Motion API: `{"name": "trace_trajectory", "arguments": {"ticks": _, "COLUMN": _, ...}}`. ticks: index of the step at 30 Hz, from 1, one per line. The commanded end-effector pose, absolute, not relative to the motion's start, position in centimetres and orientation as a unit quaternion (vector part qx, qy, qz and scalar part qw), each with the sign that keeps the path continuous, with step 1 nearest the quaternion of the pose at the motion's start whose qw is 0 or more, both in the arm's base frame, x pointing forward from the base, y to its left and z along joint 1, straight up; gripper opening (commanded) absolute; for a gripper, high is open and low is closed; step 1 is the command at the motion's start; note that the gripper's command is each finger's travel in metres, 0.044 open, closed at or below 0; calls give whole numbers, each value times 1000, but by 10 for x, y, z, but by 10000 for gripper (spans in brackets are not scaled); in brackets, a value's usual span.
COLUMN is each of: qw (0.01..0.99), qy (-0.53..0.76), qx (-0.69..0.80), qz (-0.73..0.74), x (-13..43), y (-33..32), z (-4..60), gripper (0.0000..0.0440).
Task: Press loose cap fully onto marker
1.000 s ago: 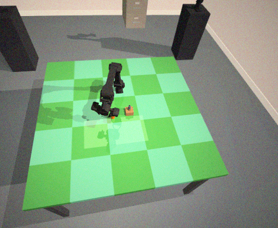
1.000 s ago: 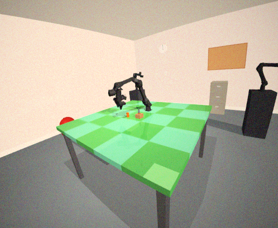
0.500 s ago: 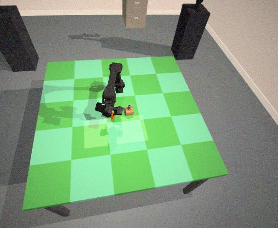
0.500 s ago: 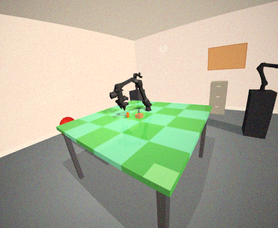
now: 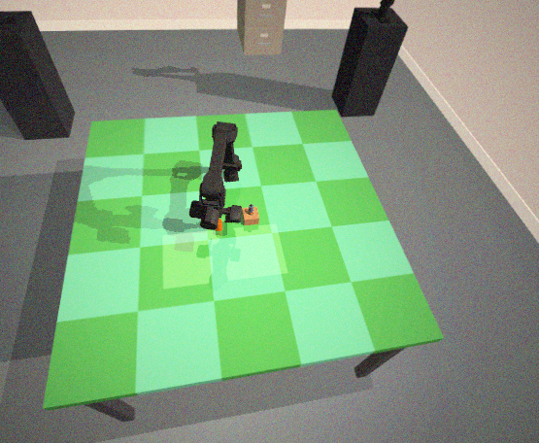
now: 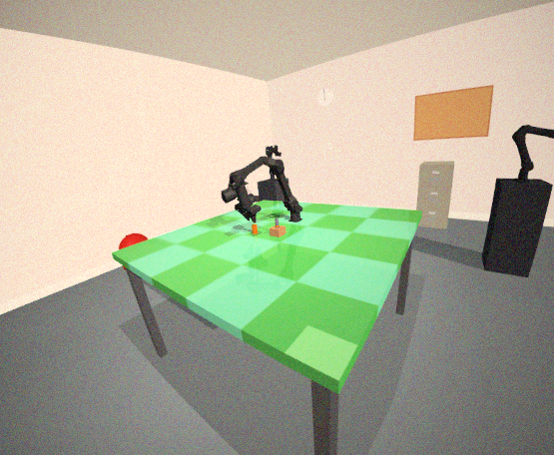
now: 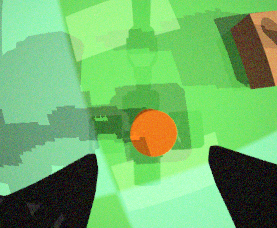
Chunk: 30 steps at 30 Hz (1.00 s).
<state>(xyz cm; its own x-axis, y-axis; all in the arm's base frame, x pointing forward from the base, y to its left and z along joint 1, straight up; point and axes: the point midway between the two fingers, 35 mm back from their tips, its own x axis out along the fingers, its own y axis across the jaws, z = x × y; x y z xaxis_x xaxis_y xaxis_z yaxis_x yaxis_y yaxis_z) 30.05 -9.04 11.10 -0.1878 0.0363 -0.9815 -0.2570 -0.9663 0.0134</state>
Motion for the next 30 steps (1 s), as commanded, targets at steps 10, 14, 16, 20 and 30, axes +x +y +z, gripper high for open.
{"name": "trace_trajectory", "arguments": {"ticks": 10, "qw": 100, "qy": 52, "qx": -618, "qz": 778, "x": 290, "y": -84, "z": 83, "gripper": 277}}
{"name": "trace_trajectory", "arguments": {"ticks": 14, "qw": 97, "qy": 42, "qx": -615, "qz": 782, "x": 287, "y": -83, "z": 72, "gripper": 269}}
{"name": "trace_trajectory", "arguments": {"ticks": 16, "qw": 93, "qy": 37, "qx": -613, "qz": 784, "x": 286, "y": -83, "z": 67, "gripper": 266}}
{"name": "trace_trajectory", "arguments": {"ticks": 20, "qw": 84, "qy": 29, "qx": -612, "qz": 786, "x": 283, "y": -82, "z": 59, "gripper": 260}}
{"name": "trace_trajectory", "arguments": {"ticks": 30, "qw": 55, "qy": 23, "qx": -623, "qz": 780, "x": 281, "y": -85, "z": 59, "gripper": 89}}
